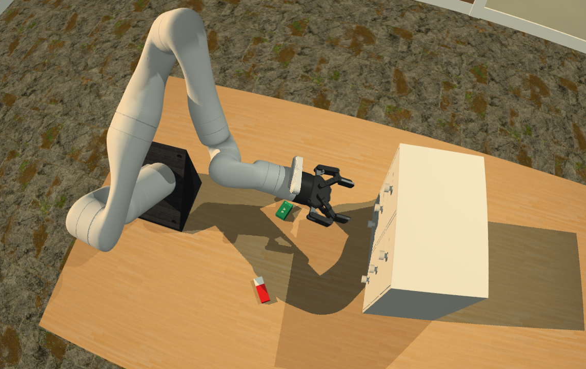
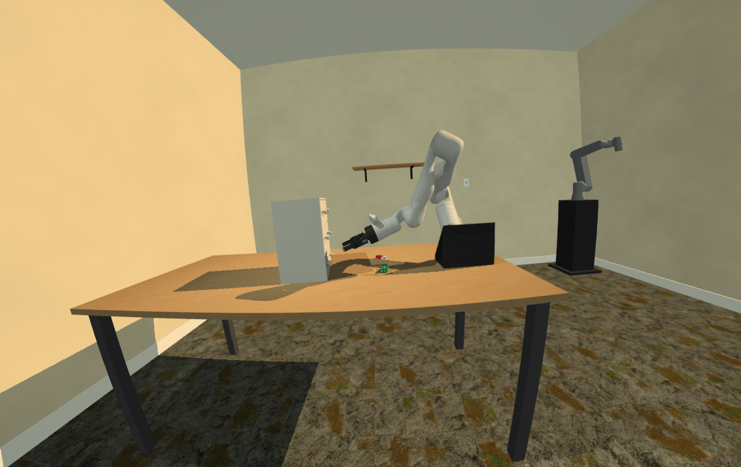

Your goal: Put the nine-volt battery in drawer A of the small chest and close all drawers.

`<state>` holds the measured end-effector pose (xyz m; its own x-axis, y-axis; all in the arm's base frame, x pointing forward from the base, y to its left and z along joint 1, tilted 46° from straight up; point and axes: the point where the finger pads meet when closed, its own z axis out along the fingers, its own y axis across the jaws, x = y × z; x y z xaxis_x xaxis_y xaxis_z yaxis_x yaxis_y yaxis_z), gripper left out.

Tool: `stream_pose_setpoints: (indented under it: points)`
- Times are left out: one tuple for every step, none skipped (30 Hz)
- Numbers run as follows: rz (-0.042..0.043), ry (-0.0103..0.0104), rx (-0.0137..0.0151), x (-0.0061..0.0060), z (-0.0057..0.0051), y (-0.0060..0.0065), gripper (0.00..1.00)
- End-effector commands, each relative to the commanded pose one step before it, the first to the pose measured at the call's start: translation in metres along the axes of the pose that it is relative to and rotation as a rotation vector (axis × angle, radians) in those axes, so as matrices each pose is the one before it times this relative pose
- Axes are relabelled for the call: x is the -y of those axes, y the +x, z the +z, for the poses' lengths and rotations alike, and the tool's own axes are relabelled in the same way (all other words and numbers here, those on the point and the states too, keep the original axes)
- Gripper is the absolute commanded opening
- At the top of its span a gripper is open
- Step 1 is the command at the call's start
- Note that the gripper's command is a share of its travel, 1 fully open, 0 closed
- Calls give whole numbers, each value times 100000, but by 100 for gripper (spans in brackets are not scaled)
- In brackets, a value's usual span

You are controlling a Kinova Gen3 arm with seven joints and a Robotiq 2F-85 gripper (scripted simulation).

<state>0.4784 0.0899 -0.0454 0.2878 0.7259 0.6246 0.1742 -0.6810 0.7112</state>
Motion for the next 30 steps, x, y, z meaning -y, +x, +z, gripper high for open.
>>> stream_pose_setpoints:
  points:
    - [96, 40, -159, 20, -8, 95, 100]
    - [0, 0, 0, 0, 0, 0, 100]
    - [0, 0, 0, 0, 0, 0, 100]
    - [0, 0, 0, 0, 0, 0, 100]
    - [0, 0, 0, 0, 0, 0, 100]
    - [0, 0, 0, 0, 0, 0, 100]
    - [0, 0, 0, 0, 0, 0, 100]
    - [0, 0, 0, 0, 0, 0, 100]
    - [0, 0, 0, 0, 0, 0, 100]
    - [0, 0, 0, 0, 0, 0, 100]
    - [0, 0, 0, 0, 0, 0, 100]
    - [0, 0, 0, 0, 0, 0, 100]
    - [0, 0, 0, 0, 0, 0, 100]
    - [0, 0, 0, 0, 0, 0, 100]
    - [0, 0, 0, 0, 0, 0, 100]
    - [0, 0, 0, 0, 0, 0, 100]
    - [0, 0, 0, 0, 0, 0, 100]
    - [0, 0, 0, 0, 0, 0, 100]
    - [0, 0, 0, 0, 0, 0, 100]
    - [0, 0, 0, 0, 0, 0, 100]
    - [0, 0, 0, 0, 0, 0, 100]
    - [0, 0, 0, 0, 0, 0, 100]
    - [0, 0, 0, 0, 0, 0, 100]
    - [0, 0, 0, 0, 0, 0, 100]
    - [0, 0, 0, 0, -1, 3, 100]
    - [0, 0, 0, 0, -6, 16, 100]
    - [0, 0, 0, 0, -14, 39, 100]
    - [0, 0, 0, 0, -24, 67, 100]
    - [0, 0, 0, 0, -35, 95, 100]
    - [0, 0, 0, 0, -45, 121, 100]
